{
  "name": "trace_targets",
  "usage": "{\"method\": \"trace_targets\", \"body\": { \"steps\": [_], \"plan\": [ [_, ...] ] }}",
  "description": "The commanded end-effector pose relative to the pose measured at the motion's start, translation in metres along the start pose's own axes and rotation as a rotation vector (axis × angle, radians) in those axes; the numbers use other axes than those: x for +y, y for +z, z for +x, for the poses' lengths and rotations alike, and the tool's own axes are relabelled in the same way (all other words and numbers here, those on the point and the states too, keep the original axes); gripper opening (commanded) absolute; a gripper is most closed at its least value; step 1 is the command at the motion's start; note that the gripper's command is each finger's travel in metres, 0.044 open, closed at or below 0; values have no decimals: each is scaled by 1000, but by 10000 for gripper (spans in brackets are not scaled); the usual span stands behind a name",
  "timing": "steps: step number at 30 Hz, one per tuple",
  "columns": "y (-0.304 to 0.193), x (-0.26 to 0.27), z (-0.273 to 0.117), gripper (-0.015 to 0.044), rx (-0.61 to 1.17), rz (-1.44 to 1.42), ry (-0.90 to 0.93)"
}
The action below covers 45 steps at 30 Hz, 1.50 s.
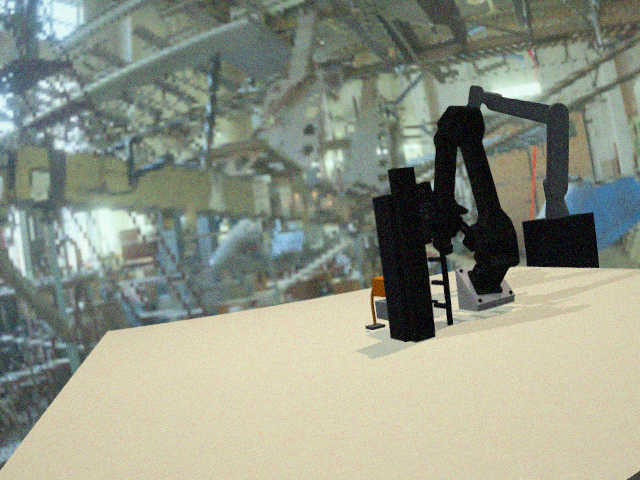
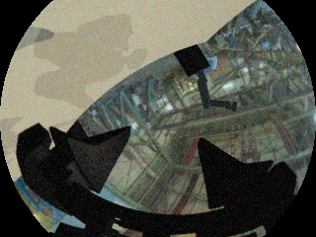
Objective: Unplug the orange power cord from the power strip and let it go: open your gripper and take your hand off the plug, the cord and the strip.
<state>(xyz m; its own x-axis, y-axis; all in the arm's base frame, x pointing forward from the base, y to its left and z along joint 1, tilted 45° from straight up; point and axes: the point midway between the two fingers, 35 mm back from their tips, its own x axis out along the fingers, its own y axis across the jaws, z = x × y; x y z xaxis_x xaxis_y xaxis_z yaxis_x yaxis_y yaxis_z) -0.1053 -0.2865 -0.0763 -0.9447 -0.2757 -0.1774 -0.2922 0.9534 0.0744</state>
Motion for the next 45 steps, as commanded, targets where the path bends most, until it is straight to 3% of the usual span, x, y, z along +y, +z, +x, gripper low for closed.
{"method": "trace_targets", "body": {
  "steps": [1, 9, 17, 26, 33, 41, 45],
  "plan": [
    [1, -2, -1, 374, -6, 7, -8],
    [44, -68, -57, 164, -376, 279, -233],
    [80, -88, -148, 160, -845, 496, -143],
    [86, -45, -261, 160, -1171, 633, 359],
    [57, 19, -339, 160, -1113, 708, 884],
    [-4, 98, -406, 160, -731, 779, 1388],
    [-24, 118, -421, 160, -588, 801, 1491]
  ]
}}
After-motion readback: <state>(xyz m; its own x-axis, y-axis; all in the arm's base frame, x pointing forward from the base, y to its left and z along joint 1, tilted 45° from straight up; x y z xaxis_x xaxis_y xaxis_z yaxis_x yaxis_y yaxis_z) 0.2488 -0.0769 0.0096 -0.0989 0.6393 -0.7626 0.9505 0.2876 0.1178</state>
